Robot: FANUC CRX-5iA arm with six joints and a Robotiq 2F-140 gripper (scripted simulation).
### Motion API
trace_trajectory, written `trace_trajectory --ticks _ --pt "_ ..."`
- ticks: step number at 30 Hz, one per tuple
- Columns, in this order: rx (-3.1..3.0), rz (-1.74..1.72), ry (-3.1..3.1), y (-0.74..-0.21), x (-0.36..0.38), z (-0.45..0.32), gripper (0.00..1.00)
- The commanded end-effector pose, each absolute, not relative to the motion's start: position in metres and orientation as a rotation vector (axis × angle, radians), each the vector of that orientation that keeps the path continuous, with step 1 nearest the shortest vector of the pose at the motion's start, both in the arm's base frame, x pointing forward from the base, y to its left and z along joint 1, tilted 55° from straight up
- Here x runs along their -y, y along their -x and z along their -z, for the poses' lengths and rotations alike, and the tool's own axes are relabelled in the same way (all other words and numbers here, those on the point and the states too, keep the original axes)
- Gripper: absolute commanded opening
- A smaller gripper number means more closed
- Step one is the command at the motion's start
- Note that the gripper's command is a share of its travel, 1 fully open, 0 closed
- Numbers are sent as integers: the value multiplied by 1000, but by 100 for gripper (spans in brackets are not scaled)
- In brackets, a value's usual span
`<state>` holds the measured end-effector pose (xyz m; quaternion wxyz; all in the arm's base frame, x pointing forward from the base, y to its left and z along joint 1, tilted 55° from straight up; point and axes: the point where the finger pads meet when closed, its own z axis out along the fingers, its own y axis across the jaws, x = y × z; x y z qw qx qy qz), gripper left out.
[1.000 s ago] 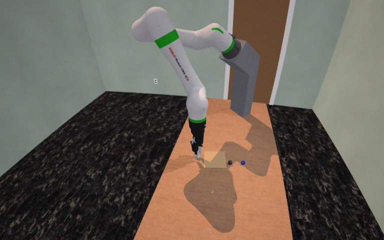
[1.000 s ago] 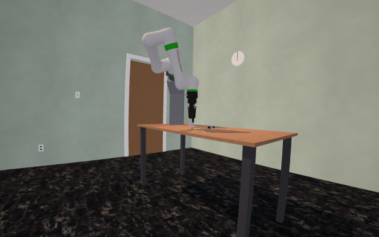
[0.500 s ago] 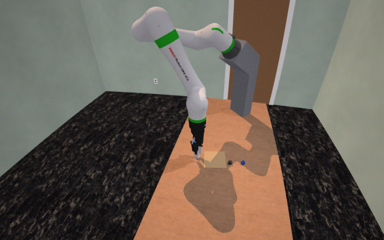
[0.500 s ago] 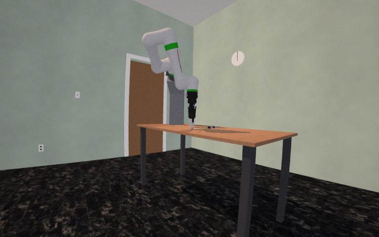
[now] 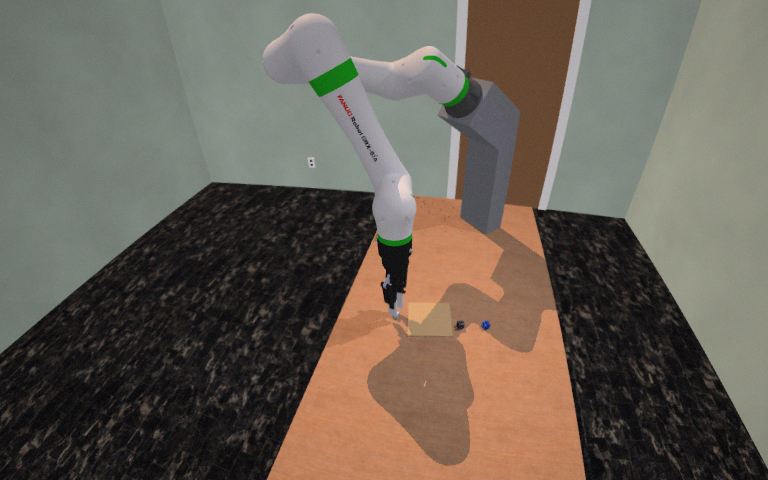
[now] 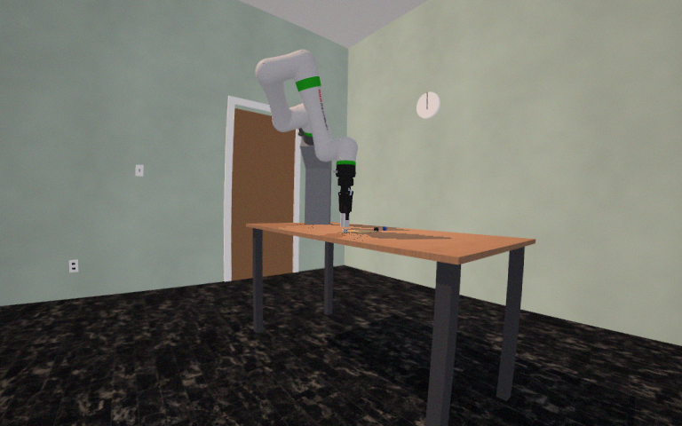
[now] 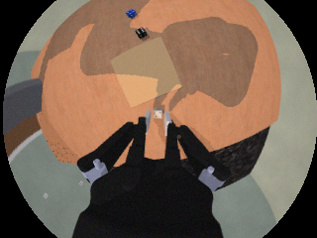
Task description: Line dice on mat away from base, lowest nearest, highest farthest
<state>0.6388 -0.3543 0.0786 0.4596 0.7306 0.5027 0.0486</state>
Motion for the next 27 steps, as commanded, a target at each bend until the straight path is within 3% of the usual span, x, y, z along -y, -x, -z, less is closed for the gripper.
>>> trace_trajectory --ticks 1,27 --pt "-1238 -120 -1798 -639 354 -79 21" --pt "-1238 -120 -1798 -652 369 -65 21"
